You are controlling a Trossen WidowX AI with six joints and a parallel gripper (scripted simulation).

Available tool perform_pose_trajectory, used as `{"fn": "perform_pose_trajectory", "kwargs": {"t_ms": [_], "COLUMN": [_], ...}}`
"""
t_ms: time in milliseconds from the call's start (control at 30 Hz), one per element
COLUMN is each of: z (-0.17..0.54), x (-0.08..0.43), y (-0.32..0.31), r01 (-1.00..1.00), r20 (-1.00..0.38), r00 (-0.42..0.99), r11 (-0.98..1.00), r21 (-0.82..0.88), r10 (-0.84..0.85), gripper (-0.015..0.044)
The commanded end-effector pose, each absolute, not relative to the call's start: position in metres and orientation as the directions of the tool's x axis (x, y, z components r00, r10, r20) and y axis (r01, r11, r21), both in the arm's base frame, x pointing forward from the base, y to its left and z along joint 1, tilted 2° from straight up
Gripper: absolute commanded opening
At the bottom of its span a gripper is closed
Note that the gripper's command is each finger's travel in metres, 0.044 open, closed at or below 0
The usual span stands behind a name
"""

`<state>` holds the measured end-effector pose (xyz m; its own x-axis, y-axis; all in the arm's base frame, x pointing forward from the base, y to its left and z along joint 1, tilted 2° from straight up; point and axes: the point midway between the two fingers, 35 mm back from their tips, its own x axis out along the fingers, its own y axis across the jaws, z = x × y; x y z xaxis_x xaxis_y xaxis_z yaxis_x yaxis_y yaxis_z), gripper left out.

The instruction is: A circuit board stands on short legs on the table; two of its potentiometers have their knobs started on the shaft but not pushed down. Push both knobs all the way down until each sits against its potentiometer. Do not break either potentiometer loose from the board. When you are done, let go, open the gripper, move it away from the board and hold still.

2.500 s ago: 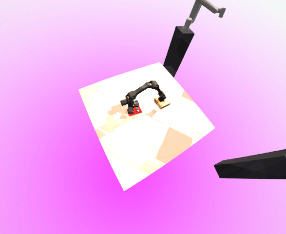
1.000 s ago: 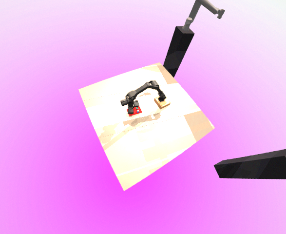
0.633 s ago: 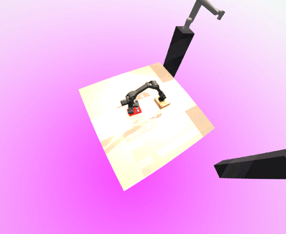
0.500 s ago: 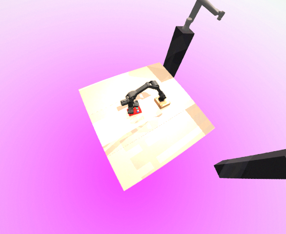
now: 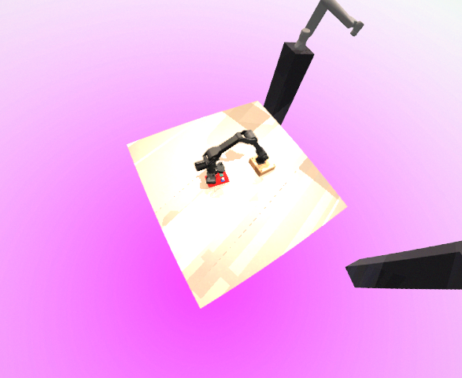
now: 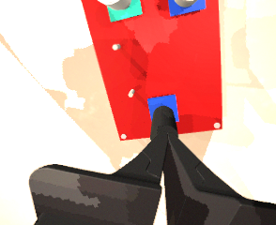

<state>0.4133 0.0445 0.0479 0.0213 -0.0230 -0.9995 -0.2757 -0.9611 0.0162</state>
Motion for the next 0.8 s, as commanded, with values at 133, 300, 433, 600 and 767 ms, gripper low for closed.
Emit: {"fn": "perform_pose_trajectory", "kwargs": {"t_ms": [133,300,433,600,767], "z": [0.0429,0.0412,0.0412,0.0412,0.0391], "x": [0.4137,0.4137,0.4137,0.4137,0.4137], "y": [0.0438,0.0438,0.0438,0.0438,0.0437], "r01": [-0.273,-0.273,-0.273,-0.273,-0.273], "r20": [-0.999,-0.999,-0.999,-0.999,-0.999], "r00": [0.019,0.019,0.019,0.019,0.019], "r11": [-0.962,-0.962,-0.962,-0.962,-0.962], "r21": [0.02,0.02,0.02,0.02,0.02], "r10": [-0.026,-0.026,-0.026,-0.026,-0.026], "gripper": [0.0,0.0,0.0,0.0,0.0]}}
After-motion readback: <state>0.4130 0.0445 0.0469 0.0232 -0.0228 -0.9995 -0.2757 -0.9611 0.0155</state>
